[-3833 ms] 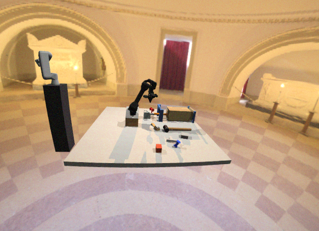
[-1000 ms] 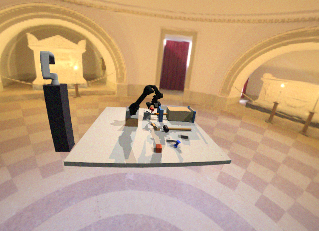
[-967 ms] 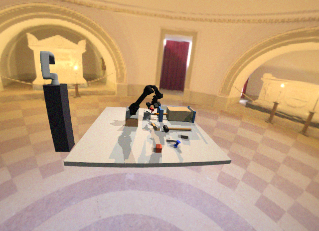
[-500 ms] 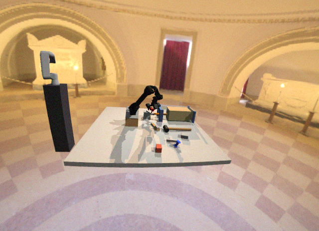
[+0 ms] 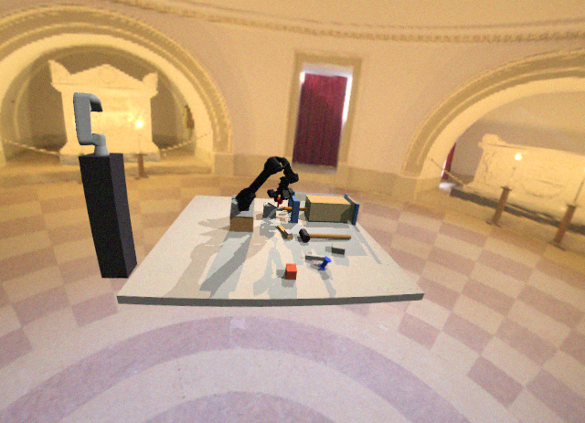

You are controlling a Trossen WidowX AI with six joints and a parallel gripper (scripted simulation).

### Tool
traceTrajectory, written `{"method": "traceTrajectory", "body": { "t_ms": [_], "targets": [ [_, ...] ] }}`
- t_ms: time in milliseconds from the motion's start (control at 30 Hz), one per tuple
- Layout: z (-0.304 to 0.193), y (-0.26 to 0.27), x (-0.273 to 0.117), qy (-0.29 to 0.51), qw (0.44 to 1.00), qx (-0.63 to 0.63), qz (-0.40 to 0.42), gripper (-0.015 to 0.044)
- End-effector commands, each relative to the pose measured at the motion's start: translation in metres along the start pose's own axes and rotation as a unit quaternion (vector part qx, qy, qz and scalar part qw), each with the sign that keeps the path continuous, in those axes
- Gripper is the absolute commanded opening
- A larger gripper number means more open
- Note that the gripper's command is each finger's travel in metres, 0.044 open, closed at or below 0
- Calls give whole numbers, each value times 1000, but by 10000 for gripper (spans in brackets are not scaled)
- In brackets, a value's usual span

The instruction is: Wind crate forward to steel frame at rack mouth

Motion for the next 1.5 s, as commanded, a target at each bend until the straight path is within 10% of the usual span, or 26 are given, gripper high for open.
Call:
{"method": "traceTrajectory", "body": {
  "t_ms": [0,200,1467],
  "targets": [
    [0,0,0,0,1000,0,0,72],
    [0,0,0,0,1000,0,0,0],
    [1,20,6,-2,1000,-2,-4,0]
  ]
}}
Point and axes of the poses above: the point midway between the two fingers, 35 mm back from their tips, its own x axis out along the fingers, its own y axis across the jaws, z = x × y, the point moved 3 cm from there along -x, back along the fingers, and after that the axes turned 10 degrees about -x, right-handed, at the moved point
